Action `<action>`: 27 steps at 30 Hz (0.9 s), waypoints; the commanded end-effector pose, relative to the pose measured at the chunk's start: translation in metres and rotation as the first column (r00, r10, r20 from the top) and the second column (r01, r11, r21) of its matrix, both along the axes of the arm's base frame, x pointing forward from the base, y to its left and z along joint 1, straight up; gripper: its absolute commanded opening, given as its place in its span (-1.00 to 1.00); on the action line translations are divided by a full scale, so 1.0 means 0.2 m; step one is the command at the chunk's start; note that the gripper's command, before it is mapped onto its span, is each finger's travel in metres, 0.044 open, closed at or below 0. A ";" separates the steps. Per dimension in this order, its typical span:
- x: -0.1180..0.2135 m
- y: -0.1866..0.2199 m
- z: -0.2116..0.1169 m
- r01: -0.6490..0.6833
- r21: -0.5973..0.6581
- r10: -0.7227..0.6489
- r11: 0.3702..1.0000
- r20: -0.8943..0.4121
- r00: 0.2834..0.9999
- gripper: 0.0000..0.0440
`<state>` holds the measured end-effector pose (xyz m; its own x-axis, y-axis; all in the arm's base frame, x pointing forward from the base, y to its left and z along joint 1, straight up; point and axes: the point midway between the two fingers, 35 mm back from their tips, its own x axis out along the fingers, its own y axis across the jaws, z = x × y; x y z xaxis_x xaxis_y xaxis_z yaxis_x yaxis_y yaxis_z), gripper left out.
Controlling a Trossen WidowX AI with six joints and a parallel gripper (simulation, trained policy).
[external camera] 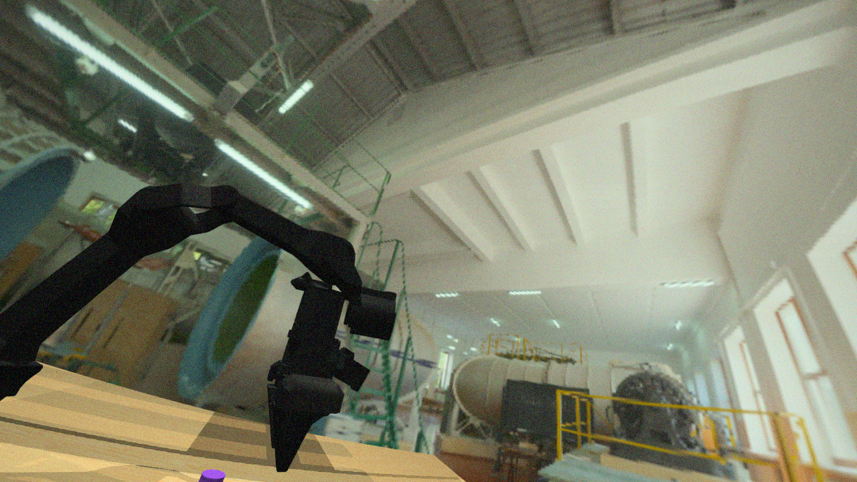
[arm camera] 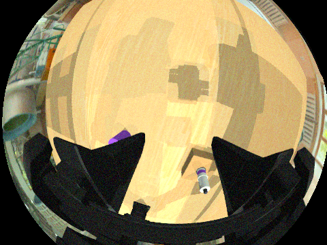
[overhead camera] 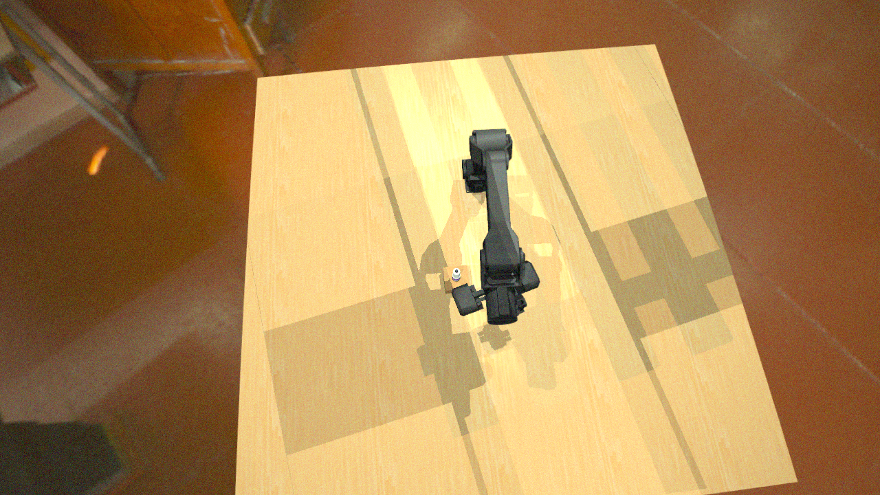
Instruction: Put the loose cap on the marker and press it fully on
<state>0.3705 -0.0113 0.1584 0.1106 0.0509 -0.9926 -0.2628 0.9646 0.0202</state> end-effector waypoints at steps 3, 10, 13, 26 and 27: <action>-0.02 0.08 -0.02 -0.012 -0.007 0.011 1.000 -0.030 0.999 0.46; -0.05 0.16 -0.04 -0.031 -0.010 0.030 0.999 -0.066 0.997 0.45; -0.07 0.19 -0.05 -0.040 -0.012 0.039 0.999 -0.084 0.996 0.45; -0.15 0.31 -0.12 -0.093 -0.023 0.088 0.995 -0.165 0.982 0.42; -0.16 0.31 -0.12 -0.099 -0.023 0.093 0.995 -0.172 0.981 0.42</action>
